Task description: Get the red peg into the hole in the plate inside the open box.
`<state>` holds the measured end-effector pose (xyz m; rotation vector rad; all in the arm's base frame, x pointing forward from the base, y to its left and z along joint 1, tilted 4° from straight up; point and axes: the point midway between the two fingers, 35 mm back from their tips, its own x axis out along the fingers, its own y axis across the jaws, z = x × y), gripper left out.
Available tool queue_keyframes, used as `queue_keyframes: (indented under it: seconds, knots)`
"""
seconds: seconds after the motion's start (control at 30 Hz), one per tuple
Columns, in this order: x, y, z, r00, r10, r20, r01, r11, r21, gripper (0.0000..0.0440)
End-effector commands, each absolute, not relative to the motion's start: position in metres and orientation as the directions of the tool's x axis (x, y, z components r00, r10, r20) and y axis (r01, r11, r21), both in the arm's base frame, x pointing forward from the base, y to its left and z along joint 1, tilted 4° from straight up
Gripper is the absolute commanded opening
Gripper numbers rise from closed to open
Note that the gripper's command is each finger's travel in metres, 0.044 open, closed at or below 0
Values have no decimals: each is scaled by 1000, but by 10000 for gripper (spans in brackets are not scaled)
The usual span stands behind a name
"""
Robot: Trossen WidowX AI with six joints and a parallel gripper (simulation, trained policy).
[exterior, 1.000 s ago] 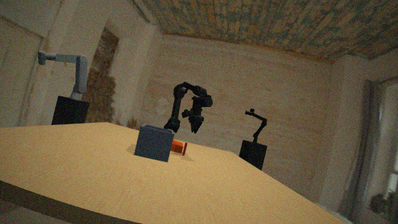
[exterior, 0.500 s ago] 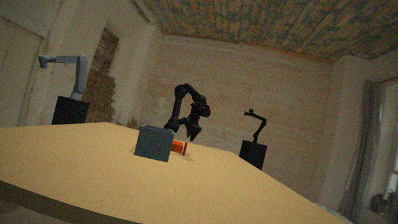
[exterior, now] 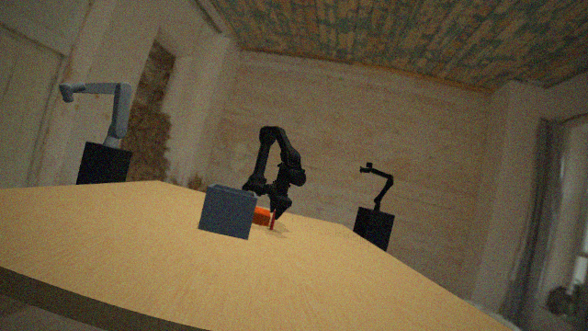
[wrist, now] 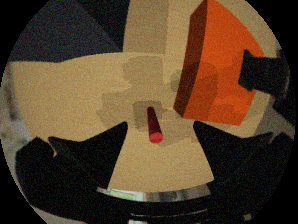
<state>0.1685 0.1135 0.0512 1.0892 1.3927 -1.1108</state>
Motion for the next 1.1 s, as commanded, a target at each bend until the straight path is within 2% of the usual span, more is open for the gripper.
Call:
queue_keyframes:
  seconds: [0.0, 0.1, 0.37, 0.6, 1.07]
  knots:
    - [169, 111, 43, -83, 45, -996, 982, 176, -74, 417]
    - [170, 112, 37, -77, 43, -996, 981, 184, -68, 362]
    - [179, 117, 27, -62, 46, -997, 975, 215, -50, 157]
    - [187, 123, 28, -47, 59, -997, 964, 263, -30, 0]
    - [211, 134, 75, 76, 177, -981, 965, 236, 117, 0]
